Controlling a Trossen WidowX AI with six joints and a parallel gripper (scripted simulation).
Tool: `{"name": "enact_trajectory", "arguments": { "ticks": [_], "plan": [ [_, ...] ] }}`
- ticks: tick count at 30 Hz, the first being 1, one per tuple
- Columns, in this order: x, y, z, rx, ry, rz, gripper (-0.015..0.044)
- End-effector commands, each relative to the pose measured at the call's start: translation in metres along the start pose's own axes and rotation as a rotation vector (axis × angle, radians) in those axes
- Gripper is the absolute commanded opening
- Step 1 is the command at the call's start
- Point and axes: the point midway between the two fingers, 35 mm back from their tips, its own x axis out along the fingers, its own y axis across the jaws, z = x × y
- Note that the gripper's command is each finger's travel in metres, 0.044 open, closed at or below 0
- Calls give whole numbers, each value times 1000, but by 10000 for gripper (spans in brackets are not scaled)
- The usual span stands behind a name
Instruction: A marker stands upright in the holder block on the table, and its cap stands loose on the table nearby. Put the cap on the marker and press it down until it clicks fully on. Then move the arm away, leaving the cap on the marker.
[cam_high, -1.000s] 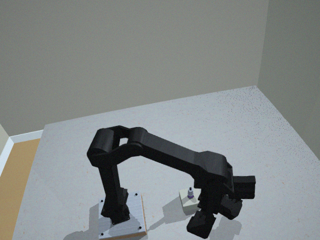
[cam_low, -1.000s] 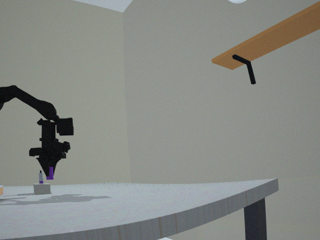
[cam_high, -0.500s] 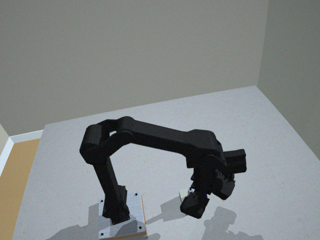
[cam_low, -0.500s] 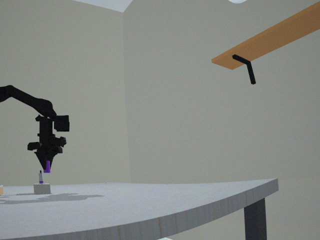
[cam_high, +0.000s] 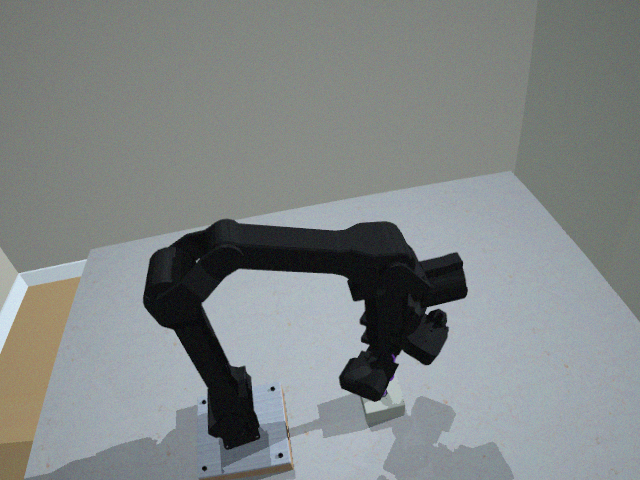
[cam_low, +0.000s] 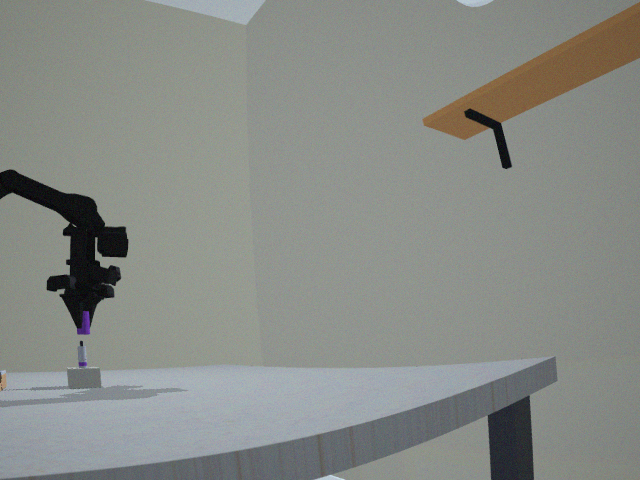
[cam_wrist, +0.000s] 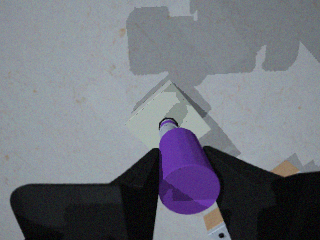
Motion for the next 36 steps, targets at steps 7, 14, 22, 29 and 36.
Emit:
{"name": "enact_trajectory", "arguments": {
  "ticks": [7,14,22,29,36],
  "plan": [
    [0,4,-10,5,3,3,0],
    [5,4,-10,5,3,3,0],
    [18,5,-9,5,3,3,0],
    [29,5,-9,5,3,3,0],
    [41,5,-10,5,3,3,0]
  ]
}}
